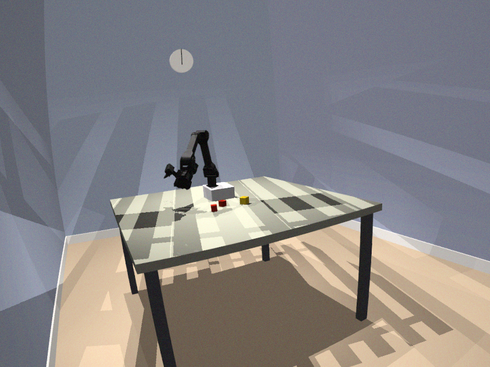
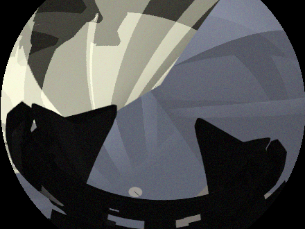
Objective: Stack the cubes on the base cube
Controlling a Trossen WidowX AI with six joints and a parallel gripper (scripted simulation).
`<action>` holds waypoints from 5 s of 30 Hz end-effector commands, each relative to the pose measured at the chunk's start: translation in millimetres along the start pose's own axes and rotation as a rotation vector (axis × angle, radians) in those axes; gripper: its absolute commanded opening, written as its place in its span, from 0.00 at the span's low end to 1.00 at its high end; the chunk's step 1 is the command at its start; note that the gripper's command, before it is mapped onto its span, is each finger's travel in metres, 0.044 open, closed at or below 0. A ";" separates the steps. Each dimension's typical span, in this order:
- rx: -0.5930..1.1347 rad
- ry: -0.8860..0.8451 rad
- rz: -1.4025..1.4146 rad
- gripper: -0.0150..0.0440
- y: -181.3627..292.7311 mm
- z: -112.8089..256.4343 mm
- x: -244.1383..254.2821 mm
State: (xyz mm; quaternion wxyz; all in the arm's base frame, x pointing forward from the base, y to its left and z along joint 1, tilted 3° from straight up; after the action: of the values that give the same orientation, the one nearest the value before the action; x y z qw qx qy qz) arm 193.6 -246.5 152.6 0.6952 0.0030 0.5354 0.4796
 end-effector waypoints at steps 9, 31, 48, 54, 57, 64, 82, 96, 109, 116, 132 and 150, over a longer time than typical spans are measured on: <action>-0.229 -0.324 -0.415 0.70 21.7 61.4 30.0; -0.250 -1.201 -0.793 0.70 97.4 158.1 95.0; -0.250 -1.200 -0.793 0.70 54.0 129.4 151.4; -0.250 -1.200 -0.793 0.70 52.1 128.2 153.8; -0.250 -1.200 -0.793 0.70 49.1 126.5 157.4; -0.250 -1.200 -0.792 0.70 42.5 122.2 165.8; -0.250 -1.200 -0.792 0.43 35.2 116.7 176.1; -0.250 -1.200 -0.793 0.43 49.9 133.3 150.3; -0.250 -1.201 -0.793 0.43 72.3 148.9 120.8; -0.250 -1.201 -0.793 0.43 86.9 155.6 105.2; -0.433 -1.125 -0.508 0.43 96.7 172.5 107.5; -0.819 -0.869 0.180 0.43 100.4 203.1 140.5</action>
State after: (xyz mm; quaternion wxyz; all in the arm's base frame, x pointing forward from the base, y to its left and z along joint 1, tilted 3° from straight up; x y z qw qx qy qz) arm 269.3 -1.4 187.0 0.7923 -0.0183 -0.0275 0.6092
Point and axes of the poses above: the point midway between the two fingers, 35 mm back from their tips, its own z axis back along the fingers, its own x axis across the jaws, y = z × x, the point moved 10 cm from there along z, back along the fingers, and after that the axes turned 3 degrees about -z, right-handed, at the moved point
